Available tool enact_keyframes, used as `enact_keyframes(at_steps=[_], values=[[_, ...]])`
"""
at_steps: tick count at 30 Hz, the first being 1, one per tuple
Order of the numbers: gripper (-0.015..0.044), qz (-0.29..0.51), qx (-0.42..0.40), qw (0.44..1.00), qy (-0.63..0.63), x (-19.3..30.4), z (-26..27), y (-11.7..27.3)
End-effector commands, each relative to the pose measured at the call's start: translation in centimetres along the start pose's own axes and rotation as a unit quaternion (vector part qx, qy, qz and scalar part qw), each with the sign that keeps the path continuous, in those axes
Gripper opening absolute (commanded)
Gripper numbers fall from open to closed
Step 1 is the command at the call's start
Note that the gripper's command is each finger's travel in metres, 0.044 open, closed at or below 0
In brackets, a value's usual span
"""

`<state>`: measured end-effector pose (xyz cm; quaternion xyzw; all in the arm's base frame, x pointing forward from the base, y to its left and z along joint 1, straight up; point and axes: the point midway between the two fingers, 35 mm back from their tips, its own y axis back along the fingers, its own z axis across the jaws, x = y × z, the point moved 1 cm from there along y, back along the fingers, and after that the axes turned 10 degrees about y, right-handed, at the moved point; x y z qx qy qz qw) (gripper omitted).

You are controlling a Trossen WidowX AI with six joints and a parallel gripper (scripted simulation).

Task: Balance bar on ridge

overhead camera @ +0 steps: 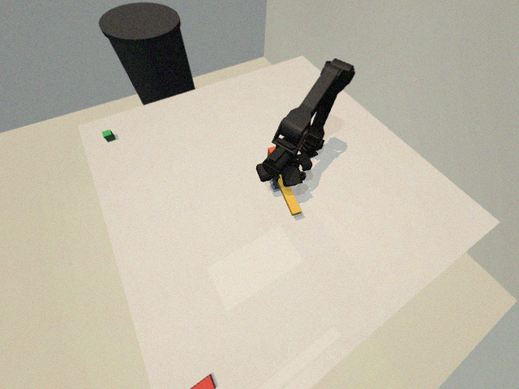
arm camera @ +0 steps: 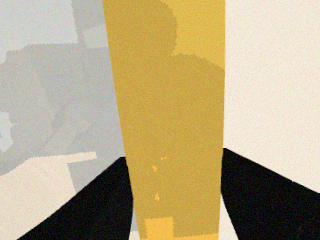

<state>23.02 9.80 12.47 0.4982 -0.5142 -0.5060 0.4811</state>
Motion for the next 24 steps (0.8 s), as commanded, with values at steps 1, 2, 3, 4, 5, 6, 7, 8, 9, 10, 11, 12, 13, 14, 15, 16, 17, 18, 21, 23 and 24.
enact_keyframes(at_steps=[1,2,3,4,5,6,7,8,9,10,11,12,13,14,15,16,17,18,21,23,24], values=[[0.0,-0.001,-0.001,1.0,-0.001,-0.05,0.0,-0.26],[0.0,-0.001,-0.001,1.0,-0.001,-0.05,0.0,-0.27],[0.0,-0.001,-0.001,1.0,-0.001,-0.05,0.0,-0.27],[0.0,-0.001,-0.001,1.0,-0.001,-0.05,0.0,-0.29],[0.0,-0.001,-0.001,1.0,-0.001,-0.05,0.0,-0.29],[0.0,-0.001,-0.001,1.0,-0.001,-0.06,0.0,-0.3],[0.0,-0.001,-0.001,1.0,-0.001,-0.06,0.0,-0.31],[0.0,-0.001,-0.001,1.0,-0.001,-0.06,0.01,-0.32],[0.0,-0.001,-0.001,1.0,-0.001,-0.06,0.01,-0.32],[0.0,-0.001,-0.001,1.0,-0.001,-0.06,0.01,-0.33],[0.0,-0.001,-0.001,1.0,-0.001,-0.06,0.01,-0.34],[0.0,-0.001,-0.001,1.0,-0.001,-0.07,0.01,-0.36],[0.0,-0.001,-0.001,1.0,-0.001,-0.07,0.01,-0.36],[0.0,-0.001,-0.001,1.0,-0.001,-0.07,0.01,-0.37],[0.0,-0.001,-0.001,1.0,-0.001,-0.07,0.01,-0.34],[0.0,-0.001,-0.001,1.0,-0.001,-0.07,0.01,-0.31],[0.0,-0.001,-0.001,1.0,-0.001,-0.07,0.01,-0.25],[0.0,-0.001,-0.001,1.0,-0.001,-0.07,0.01,-0.18],[0.0,-0.001,-0.001,1.0,-0.001,-0.08,0.0,-0.09],[0.0,-0.001,-0.001,1.0,-0.001,-0.09,-0.01,-0.1],[0.0,-0.001,-0.001,1.0,-0.001,-0.09,-0.01,-0.1]])
